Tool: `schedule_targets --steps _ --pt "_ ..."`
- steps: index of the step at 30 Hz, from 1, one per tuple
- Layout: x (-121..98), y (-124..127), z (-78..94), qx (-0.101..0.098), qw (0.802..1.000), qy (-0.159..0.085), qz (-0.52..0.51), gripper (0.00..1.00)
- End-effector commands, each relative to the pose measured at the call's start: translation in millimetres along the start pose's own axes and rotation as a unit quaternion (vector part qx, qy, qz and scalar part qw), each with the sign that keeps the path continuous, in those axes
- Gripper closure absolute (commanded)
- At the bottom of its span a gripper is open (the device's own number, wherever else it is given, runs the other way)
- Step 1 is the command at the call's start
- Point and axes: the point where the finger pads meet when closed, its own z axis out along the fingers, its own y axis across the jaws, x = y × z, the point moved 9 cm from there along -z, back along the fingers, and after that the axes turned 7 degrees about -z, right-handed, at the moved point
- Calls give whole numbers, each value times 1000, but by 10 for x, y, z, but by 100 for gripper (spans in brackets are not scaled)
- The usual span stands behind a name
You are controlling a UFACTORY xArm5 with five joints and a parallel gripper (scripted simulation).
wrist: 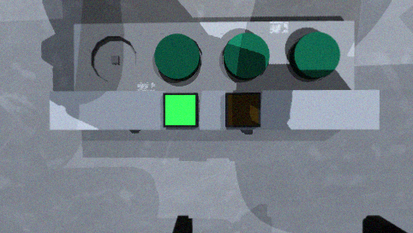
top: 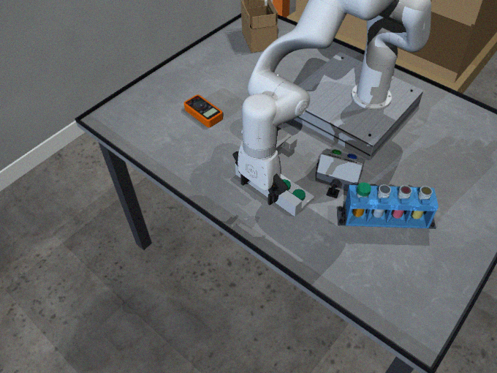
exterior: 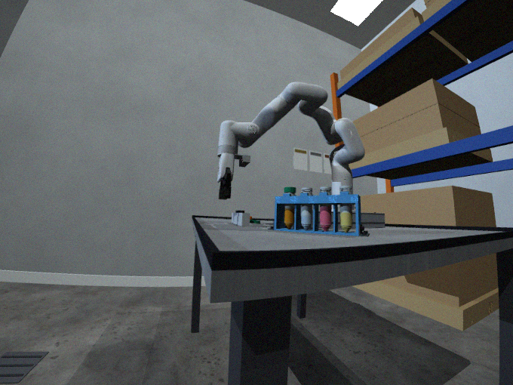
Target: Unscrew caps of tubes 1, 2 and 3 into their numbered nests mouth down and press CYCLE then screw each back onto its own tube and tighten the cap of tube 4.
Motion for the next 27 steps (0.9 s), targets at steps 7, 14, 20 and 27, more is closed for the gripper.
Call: schedule_targets --steps 7,14,20,27 --pt "321 168 -247 -8 1000 -3 0 54" --pt "562 304 -416 -8 1000 -3 0 54" --pt "801 438 -583 -8 1000 -3 0 54" --pt "1017 559 -735 -8 1000 -3 0 54"
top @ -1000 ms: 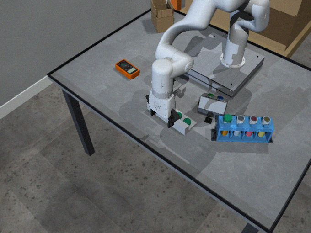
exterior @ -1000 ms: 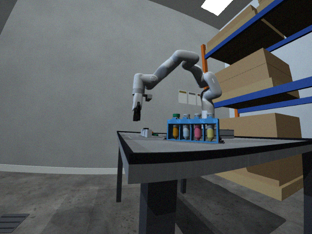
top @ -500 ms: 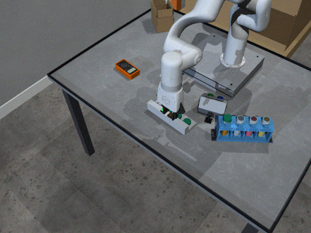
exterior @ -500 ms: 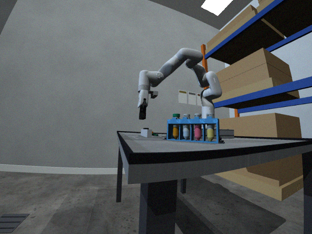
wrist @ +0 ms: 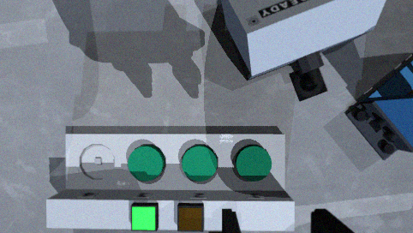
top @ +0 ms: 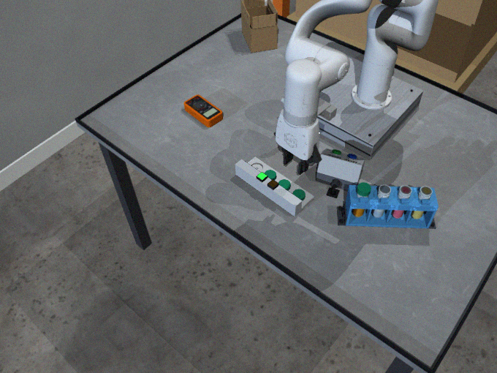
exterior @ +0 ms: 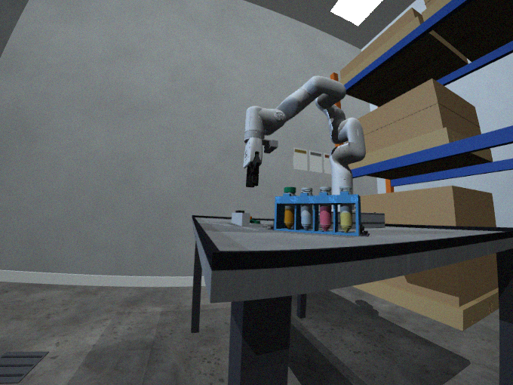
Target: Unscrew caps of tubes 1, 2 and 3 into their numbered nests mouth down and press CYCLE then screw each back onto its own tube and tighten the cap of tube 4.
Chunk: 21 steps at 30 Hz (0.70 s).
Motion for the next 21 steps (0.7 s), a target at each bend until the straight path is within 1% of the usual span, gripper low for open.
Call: schedule_targets --steps 1,11,17,19,21 --pt "154 71 -143 -8 1000 -4 0 54" --pt "154 71 -143 -8 1000 -4 0 54" --pt "153 76 157 -8 1000 -4 0 54" --pt "153 76 157 -8 1000 -4 0 54" --pt "152 77 258 -8 1000 -4 0 54"
